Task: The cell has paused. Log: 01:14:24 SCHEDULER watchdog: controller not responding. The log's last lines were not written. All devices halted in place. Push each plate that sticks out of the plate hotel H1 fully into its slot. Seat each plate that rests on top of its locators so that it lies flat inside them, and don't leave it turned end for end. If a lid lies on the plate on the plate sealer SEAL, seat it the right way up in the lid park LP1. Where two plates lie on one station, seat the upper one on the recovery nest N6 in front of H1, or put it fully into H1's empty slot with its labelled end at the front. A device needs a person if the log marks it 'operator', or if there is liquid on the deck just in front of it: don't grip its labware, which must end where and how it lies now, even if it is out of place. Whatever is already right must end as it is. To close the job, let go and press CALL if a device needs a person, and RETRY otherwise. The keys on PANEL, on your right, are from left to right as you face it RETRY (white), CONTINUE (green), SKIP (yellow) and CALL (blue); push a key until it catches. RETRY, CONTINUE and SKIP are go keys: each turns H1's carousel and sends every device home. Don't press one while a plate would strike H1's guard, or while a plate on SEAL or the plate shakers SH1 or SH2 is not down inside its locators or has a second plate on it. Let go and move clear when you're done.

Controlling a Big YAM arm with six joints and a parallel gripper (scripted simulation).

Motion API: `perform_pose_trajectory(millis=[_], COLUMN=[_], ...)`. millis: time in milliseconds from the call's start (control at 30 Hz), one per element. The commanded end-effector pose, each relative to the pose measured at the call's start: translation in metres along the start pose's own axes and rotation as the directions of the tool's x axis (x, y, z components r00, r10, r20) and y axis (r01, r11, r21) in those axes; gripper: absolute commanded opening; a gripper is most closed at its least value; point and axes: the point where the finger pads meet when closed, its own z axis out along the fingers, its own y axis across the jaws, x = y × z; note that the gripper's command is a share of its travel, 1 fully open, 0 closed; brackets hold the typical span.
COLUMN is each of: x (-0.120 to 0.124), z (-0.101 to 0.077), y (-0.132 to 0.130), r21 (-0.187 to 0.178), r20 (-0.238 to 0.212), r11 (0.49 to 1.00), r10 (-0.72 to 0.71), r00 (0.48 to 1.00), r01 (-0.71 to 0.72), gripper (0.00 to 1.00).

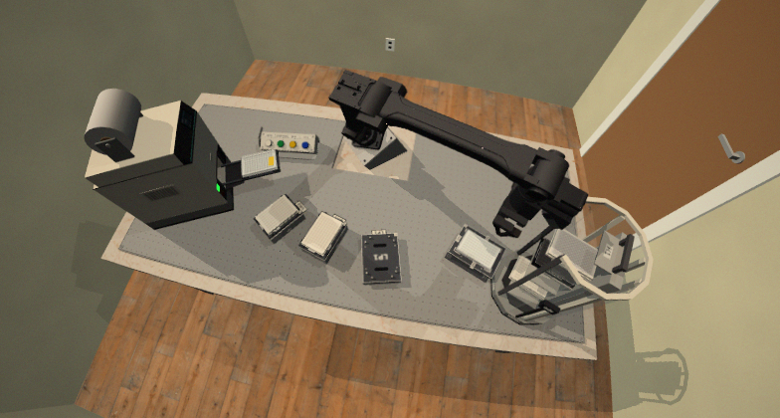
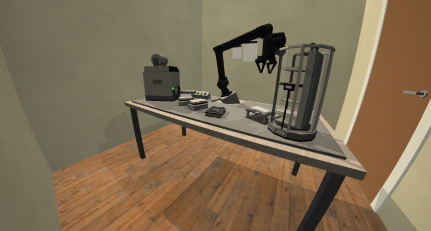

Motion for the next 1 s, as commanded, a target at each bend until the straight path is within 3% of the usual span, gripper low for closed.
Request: perform_pose_trajectory(millis=[0,967], x=[-0.0116,-0.0111], z=[-0.0205,-0.0165], y=[0.0095,0.0013], r21=[-0.001,-0.003], r20=[0.023,0.016], r11=[1.0,1.0], r10=[-0.001,0.011], r00=[1.0,1.0], r01=[0.001,-0.011], gripper=[1.0,1.0])
